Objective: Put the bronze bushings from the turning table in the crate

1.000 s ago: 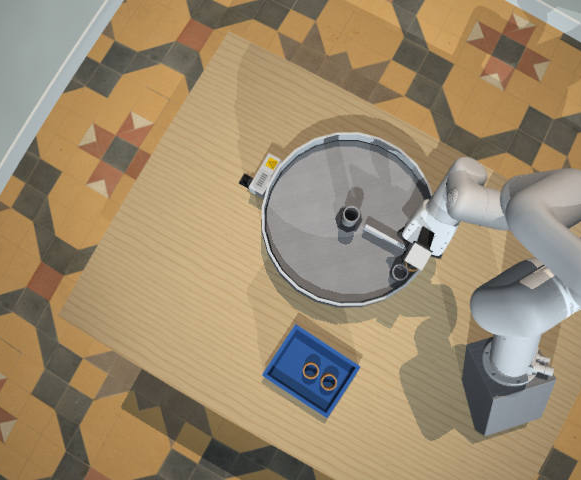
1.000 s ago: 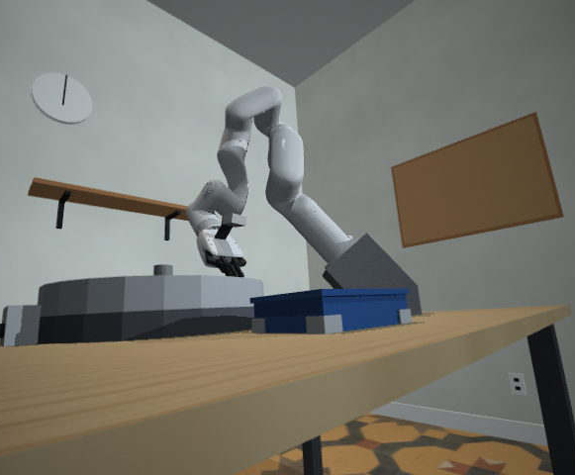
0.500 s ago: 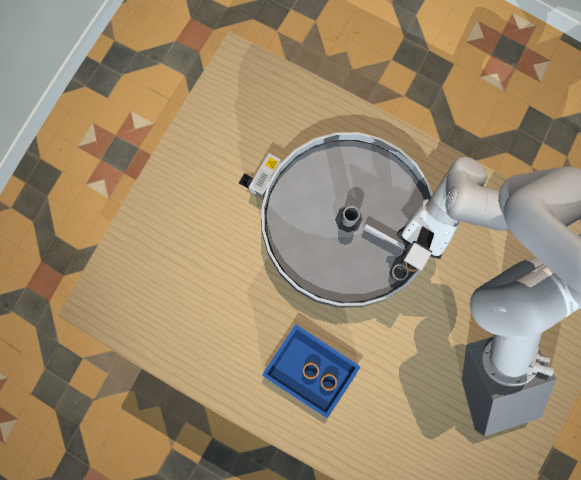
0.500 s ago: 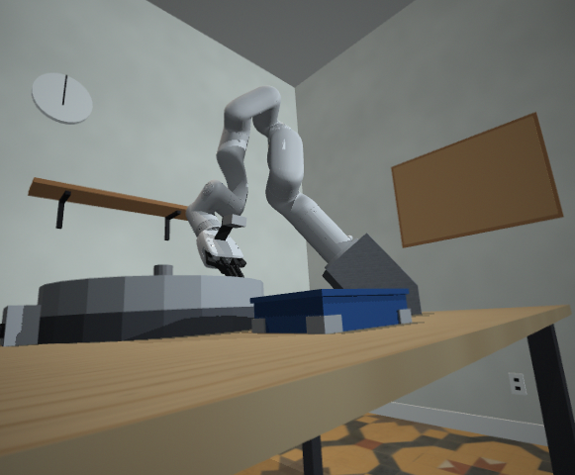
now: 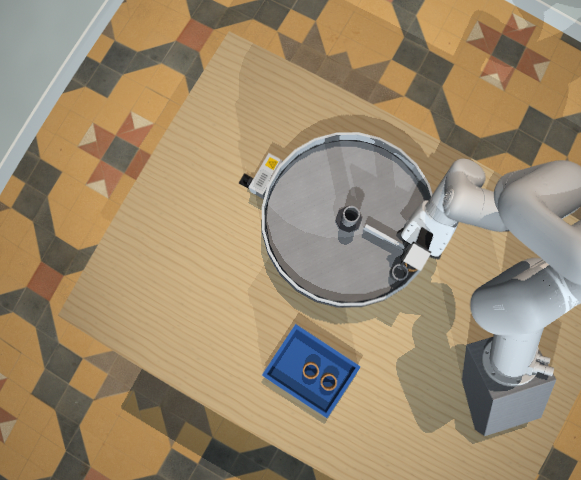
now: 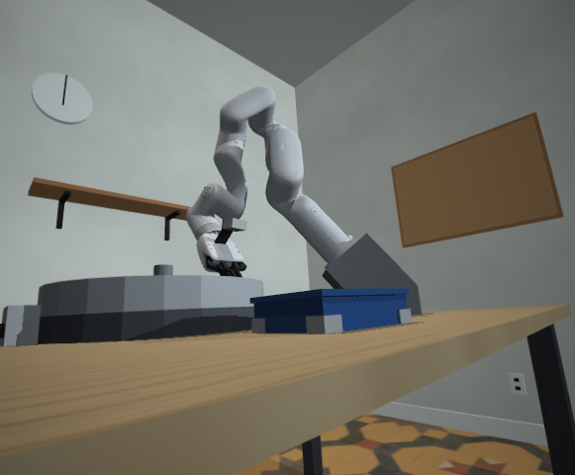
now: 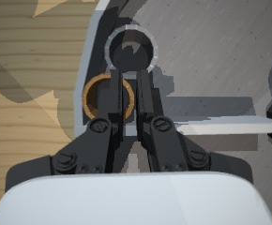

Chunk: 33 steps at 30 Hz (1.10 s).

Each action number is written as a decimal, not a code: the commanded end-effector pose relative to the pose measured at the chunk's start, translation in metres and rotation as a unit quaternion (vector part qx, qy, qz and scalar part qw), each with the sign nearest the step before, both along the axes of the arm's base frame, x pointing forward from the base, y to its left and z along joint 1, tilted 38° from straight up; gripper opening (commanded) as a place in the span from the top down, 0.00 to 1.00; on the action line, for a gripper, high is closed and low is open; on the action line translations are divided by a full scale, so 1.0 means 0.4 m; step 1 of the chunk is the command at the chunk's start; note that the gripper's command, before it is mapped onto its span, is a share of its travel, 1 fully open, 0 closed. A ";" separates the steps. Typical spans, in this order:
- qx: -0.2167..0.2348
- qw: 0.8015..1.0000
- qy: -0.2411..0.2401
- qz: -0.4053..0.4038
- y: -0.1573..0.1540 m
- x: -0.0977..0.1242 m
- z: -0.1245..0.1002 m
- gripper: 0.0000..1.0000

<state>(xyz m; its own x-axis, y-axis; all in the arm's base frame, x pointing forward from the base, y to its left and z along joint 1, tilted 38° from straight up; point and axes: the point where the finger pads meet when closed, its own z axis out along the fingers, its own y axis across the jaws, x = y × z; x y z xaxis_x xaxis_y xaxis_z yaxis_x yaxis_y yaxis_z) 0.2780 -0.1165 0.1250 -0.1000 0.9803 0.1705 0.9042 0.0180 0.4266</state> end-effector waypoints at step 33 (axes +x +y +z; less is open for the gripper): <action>-0.001 1.000 -0.001 0.000 -0.004 0.005 -0.003 1.00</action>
